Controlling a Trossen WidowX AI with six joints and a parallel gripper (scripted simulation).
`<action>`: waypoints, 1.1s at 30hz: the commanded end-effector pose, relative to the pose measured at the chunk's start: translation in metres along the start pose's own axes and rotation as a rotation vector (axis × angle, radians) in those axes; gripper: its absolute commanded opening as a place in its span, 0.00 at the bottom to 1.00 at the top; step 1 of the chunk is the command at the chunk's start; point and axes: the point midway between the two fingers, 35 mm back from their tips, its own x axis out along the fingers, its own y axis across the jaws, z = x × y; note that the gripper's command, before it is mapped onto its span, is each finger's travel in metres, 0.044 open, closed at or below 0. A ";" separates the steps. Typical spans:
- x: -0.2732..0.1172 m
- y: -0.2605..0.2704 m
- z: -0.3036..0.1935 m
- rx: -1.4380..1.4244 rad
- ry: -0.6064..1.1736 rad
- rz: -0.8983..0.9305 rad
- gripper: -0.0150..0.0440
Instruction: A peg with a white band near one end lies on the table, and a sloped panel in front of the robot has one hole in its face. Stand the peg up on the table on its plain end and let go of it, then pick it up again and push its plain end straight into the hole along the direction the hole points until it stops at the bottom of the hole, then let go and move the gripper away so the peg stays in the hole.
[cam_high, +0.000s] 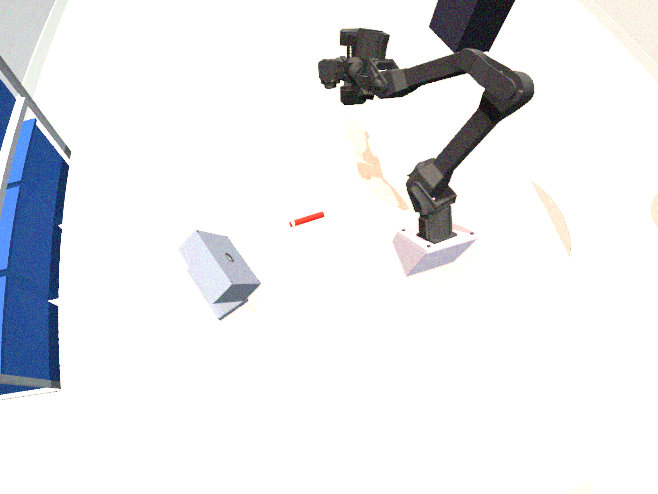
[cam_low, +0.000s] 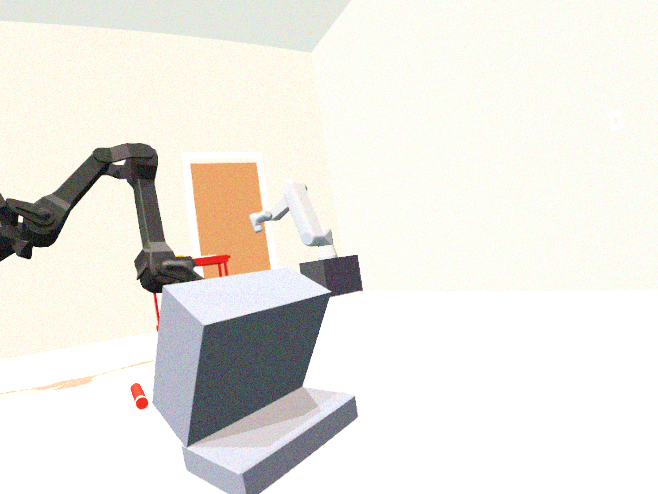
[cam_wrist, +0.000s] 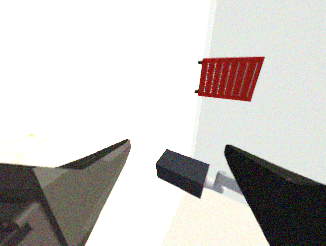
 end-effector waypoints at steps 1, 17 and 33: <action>-0.001 0.020 0.022 0.001 -0.063 0.077 1.00; -0.032 0.101 0.108 0.135 -0.240 0.477 1.00; -0.147 0.182 0.185 0.145 -0.285 0.973 1.00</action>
